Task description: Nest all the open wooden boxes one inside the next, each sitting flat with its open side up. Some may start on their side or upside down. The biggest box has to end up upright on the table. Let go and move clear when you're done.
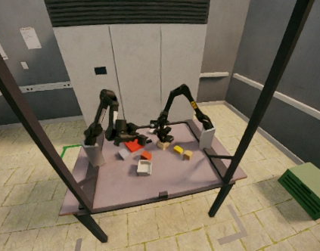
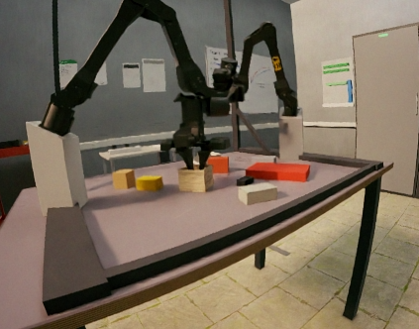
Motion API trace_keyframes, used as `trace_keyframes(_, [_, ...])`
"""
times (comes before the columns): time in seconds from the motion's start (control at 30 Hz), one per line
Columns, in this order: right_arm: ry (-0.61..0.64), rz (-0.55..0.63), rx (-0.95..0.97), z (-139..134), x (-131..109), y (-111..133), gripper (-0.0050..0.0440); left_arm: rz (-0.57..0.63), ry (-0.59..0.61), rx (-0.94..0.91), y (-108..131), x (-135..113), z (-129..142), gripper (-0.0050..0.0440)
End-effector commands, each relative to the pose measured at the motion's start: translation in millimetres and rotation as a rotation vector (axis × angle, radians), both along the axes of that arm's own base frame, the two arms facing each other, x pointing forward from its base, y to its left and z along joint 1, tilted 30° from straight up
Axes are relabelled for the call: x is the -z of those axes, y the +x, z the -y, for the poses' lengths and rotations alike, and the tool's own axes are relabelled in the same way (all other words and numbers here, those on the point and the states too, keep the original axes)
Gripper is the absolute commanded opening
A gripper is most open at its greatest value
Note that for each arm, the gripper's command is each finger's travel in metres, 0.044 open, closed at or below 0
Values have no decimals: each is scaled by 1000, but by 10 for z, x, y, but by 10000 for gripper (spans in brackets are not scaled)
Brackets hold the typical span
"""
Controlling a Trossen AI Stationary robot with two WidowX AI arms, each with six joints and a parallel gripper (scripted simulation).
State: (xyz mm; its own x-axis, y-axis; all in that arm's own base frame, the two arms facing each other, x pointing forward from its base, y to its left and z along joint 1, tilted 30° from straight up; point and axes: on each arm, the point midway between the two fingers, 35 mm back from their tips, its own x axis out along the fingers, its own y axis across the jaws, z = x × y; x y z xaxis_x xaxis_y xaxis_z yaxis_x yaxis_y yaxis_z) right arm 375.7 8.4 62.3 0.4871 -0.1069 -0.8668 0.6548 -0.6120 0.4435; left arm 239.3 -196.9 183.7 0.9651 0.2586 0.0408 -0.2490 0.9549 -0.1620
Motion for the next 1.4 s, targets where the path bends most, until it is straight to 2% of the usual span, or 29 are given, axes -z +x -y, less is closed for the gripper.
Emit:
trace_keyframes(0.0, [1,10,-2,11,-23,30,190,0,0,1,-8,-3,9,400])
trace_keyframes(0.63, [1,13,-3,16,-22,47,190,0,0,1,-8,-3,9,400])
trace_keyframes(0.73, [2,20,-1,5,-55,35,118,0,0,1,-8,-3,9,400])
trace_keyframes(1.37, [2,23,0,1,-66,32,5,0,0,1,-8,-3,9,400])
